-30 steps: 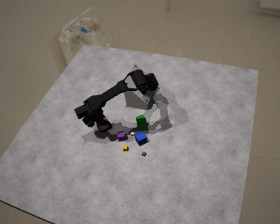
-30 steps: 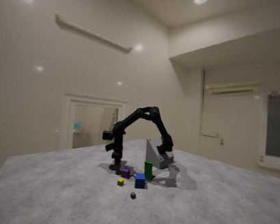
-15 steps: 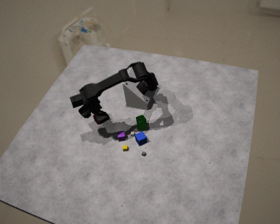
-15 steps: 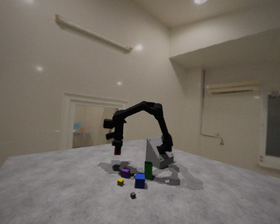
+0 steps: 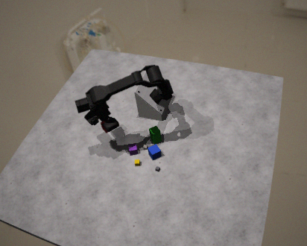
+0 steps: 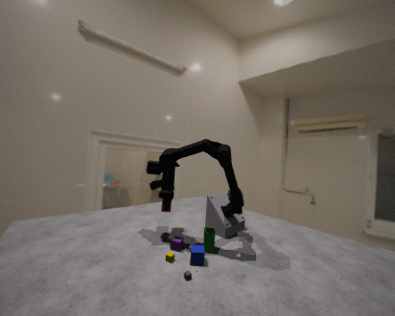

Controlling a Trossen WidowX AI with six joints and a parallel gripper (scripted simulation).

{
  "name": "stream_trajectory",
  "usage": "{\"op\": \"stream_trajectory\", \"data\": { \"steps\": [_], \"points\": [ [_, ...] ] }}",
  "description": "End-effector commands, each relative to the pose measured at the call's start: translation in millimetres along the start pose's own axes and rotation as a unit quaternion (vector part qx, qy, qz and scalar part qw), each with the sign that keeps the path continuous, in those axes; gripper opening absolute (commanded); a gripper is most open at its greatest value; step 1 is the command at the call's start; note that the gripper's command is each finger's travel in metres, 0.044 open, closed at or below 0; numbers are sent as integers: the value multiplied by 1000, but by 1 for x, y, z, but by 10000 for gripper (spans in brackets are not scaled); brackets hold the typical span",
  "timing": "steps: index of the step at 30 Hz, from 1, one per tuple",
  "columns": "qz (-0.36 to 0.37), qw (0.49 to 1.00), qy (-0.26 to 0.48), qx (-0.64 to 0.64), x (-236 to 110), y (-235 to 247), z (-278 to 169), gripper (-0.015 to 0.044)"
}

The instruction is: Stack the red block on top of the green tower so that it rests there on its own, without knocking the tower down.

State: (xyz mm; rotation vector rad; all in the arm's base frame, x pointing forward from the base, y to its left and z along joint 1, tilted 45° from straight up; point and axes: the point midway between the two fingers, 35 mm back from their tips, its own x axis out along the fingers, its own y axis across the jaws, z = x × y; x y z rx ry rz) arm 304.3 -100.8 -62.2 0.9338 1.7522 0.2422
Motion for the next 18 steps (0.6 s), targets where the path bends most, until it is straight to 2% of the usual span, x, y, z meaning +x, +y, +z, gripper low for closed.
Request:
{"op": "stream_trajectory", "data": {
  "steps": [1,18],
  "points": [
    [-2,1000,1,-2,-4,12,-9,0],
    [-2,1000,1,-1,-14,70,-68,0]
  ]
}}
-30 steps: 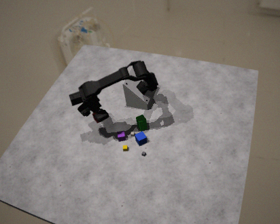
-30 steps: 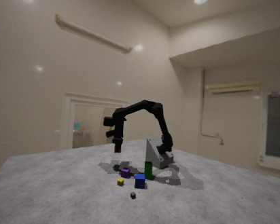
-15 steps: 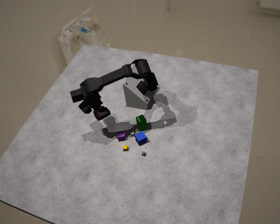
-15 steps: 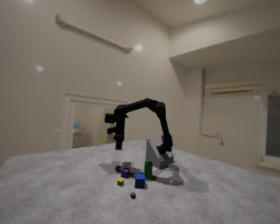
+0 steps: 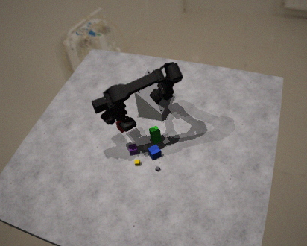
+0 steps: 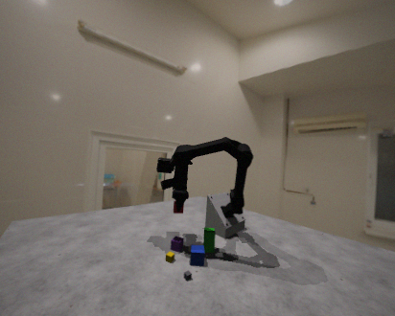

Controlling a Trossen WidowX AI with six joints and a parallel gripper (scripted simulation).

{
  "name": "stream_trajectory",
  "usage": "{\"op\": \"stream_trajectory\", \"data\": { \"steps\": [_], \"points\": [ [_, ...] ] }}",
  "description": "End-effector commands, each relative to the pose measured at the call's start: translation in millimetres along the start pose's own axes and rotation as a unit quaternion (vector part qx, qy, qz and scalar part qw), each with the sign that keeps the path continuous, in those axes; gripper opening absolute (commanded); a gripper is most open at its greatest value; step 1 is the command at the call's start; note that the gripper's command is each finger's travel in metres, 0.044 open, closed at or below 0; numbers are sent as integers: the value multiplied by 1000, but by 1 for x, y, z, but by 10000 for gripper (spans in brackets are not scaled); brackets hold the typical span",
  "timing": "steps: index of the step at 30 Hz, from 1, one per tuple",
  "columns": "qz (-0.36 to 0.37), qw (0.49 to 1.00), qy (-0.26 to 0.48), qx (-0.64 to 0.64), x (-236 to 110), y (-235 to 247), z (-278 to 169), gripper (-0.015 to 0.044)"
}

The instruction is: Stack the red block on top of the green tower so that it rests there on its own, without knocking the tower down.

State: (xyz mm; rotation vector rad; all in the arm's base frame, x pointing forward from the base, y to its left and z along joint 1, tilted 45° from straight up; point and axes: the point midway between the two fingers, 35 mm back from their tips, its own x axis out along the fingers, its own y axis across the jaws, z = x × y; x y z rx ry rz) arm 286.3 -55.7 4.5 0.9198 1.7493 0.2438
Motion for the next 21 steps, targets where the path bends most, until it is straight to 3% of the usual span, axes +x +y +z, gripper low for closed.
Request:
{"op": "stream_trajectory", "data": {
  "steps": [1,21],
  "points": [
    [2,1000,3,4,0,13,-17,0],
    [4,1000,6,5,6,55,-96,0]
  ]
}}
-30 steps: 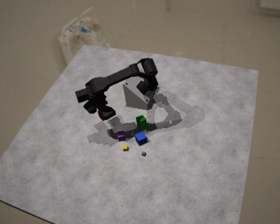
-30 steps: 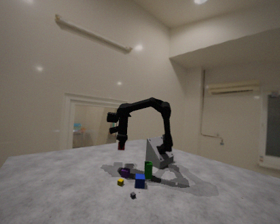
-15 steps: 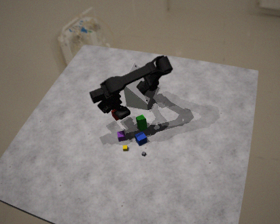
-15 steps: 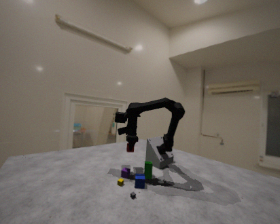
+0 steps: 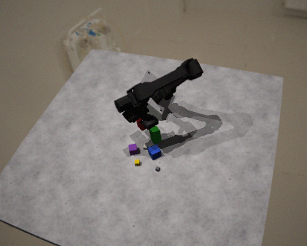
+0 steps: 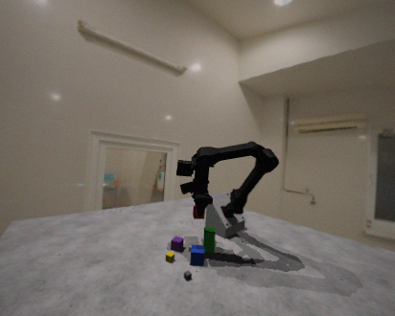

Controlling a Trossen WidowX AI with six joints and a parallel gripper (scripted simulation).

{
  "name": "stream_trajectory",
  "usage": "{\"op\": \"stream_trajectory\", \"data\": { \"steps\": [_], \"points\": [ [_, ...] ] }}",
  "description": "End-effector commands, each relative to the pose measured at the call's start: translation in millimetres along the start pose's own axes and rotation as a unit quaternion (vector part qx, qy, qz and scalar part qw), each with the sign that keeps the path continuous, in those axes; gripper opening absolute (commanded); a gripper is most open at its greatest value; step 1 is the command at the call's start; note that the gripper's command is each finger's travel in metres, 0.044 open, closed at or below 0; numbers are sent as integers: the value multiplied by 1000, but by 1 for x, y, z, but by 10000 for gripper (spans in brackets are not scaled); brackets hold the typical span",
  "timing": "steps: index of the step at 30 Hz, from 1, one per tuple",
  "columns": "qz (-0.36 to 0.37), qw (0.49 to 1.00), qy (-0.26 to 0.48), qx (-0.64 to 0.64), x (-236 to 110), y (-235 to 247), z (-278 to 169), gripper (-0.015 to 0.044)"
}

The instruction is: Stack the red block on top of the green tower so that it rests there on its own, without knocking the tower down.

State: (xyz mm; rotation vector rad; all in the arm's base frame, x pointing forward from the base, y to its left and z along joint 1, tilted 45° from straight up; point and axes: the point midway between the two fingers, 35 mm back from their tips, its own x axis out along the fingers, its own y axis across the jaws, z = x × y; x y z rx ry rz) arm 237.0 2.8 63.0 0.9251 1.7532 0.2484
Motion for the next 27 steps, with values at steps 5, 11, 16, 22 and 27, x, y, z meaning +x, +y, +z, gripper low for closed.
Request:
{"op": "stream_trajectory", "data": {
  "steps": [5,11,16,22,27],
  "points": [
    [3,1000,5,4,7,11,-34,0],
    [4,1000,6,4,11,15,-48,0],
    [4,1000,6,4,18,15,-48,0],
    [4,1000,5,4,35,15,-47,0],
    [4,1000,6,4,47,15,-48,0]
  ]
}}
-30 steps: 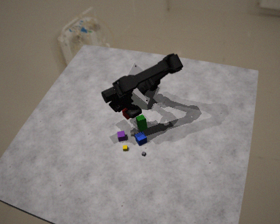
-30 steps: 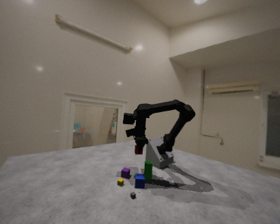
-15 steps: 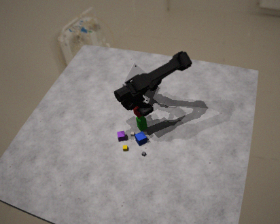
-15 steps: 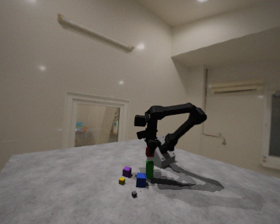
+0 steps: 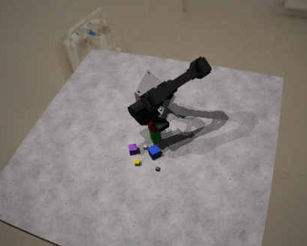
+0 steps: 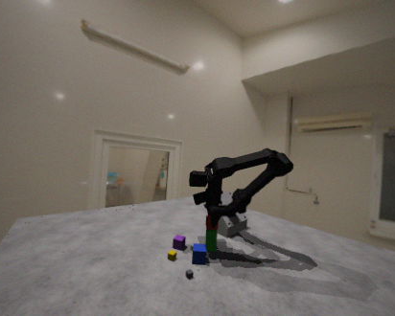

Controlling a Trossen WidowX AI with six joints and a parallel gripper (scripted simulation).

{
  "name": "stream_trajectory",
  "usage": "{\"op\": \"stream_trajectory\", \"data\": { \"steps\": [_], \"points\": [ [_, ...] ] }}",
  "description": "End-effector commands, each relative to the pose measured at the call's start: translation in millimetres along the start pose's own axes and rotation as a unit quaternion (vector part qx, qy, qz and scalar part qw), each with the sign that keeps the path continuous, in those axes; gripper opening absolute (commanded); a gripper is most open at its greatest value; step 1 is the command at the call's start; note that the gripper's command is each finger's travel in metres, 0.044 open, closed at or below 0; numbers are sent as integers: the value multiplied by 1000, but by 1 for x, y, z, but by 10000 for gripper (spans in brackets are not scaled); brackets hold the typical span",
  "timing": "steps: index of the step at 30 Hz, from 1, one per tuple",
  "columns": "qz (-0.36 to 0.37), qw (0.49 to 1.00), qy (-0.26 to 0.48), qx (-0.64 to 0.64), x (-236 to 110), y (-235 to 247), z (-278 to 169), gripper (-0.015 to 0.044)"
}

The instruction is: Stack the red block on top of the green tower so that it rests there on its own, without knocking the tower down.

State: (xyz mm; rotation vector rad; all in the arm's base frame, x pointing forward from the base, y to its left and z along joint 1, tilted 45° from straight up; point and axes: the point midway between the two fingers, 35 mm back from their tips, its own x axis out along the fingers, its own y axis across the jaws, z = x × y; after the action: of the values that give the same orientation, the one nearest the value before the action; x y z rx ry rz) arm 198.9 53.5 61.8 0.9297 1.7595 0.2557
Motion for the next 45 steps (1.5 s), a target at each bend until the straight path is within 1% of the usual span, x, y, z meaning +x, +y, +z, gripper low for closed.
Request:
{"op": "stream_trajectory", "data": {
  "steps": [1,29,32,45],
  "points": [
    [2,1000,1,4,7,0,-1,0],
    [2,1000,1,4,8,0,-1,0],
    [2,1000,1,4,4,0,-1,0],
    [1,1000,1,3,7,-1,-1,341]
  ]
}}
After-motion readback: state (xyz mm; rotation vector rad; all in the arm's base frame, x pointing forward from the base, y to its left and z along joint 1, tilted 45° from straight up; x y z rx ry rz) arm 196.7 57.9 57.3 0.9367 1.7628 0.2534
